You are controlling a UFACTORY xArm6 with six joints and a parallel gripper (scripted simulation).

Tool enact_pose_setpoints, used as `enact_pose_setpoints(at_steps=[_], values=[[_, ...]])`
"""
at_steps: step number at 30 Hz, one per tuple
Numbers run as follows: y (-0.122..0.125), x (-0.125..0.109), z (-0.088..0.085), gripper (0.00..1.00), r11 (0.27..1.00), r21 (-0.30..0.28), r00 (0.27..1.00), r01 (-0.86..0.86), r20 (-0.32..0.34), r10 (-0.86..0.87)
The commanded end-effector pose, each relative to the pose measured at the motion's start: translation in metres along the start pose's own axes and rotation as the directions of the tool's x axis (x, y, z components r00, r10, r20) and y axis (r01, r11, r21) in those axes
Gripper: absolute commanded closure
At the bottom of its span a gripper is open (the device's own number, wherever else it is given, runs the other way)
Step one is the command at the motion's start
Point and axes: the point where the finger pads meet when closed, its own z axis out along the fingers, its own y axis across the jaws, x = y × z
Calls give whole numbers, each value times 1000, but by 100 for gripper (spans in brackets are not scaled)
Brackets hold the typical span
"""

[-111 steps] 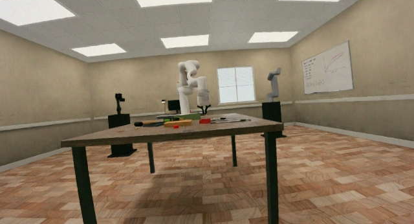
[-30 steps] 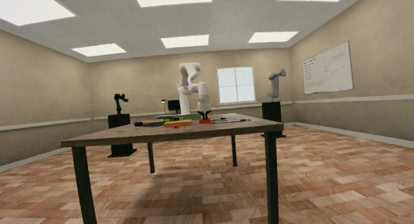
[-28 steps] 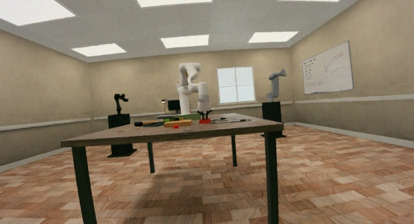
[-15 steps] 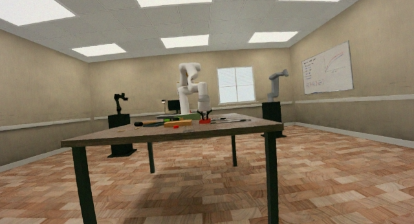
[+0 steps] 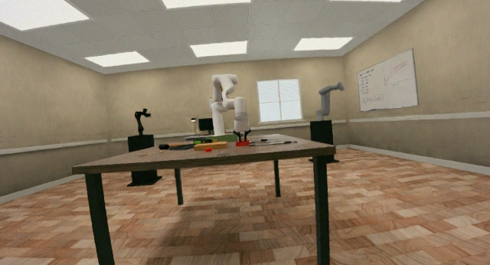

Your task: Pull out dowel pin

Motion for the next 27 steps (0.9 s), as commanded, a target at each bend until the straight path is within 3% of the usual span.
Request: enact_pose_setpoints(at_steps=[1, 16, 27], values=[[-1, 2, -2, 72, 1000, 3, 1000, 0, -6, 0], [-1, 2, -7, 72, 1000, 3, 1000, 0, -6, 0], [-1, 2, -31, 72, 1000, 3, 1000, 0, -6, 0]])
